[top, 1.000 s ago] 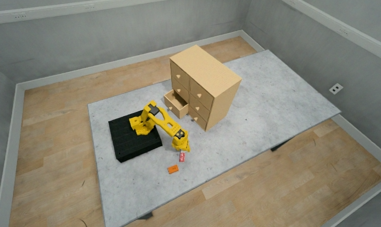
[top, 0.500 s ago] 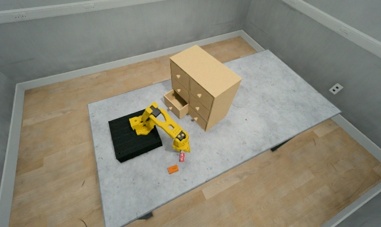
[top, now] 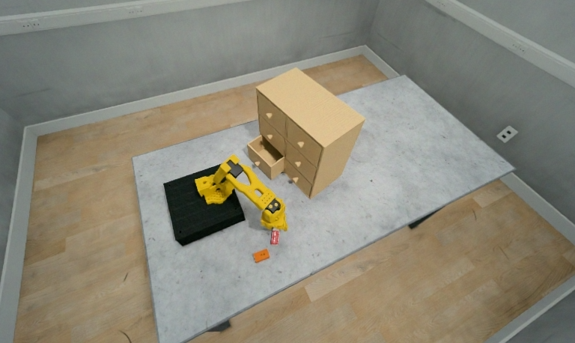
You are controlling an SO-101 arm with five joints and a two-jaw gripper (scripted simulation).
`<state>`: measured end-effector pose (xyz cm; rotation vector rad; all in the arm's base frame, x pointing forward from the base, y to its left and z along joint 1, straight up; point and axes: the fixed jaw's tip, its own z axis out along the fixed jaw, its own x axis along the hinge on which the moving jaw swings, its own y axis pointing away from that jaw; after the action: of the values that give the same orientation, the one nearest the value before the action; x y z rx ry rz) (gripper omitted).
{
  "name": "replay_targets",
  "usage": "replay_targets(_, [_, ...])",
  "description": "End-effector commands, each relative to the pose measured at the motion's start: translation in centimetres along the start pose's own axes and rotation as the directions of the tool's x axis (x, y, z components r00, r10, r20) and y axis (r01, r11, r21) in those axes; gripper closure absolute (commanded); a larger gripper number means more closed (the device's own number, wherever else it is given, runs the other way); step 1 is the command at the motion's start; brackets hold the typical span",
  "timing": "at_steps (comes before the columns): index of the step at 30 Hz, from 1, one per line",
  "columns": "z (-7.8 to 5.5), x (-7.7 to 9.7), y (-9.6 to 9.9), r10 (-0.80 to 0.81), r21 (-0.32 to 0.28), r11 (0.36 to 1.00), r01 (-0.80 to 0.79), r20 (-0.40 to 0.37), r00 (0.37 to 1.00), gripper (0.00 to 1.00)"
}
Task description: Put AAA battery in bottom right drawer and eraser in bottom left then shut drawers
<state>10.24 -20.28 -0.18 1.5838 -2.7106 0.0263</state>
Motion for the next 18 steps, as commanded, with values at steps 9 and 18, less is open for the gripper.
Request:
replay_targets(9, [1.47, -0.03, 0.25, -0.001, -0.013, 1.000, 0.001, 0.010, 1.000, 0.73])
replay_targets(18, [1.69, -0.10, 0.46, -0.001, -0.013, 1.000, 0.001, 0.010, 1.000, 0.73])
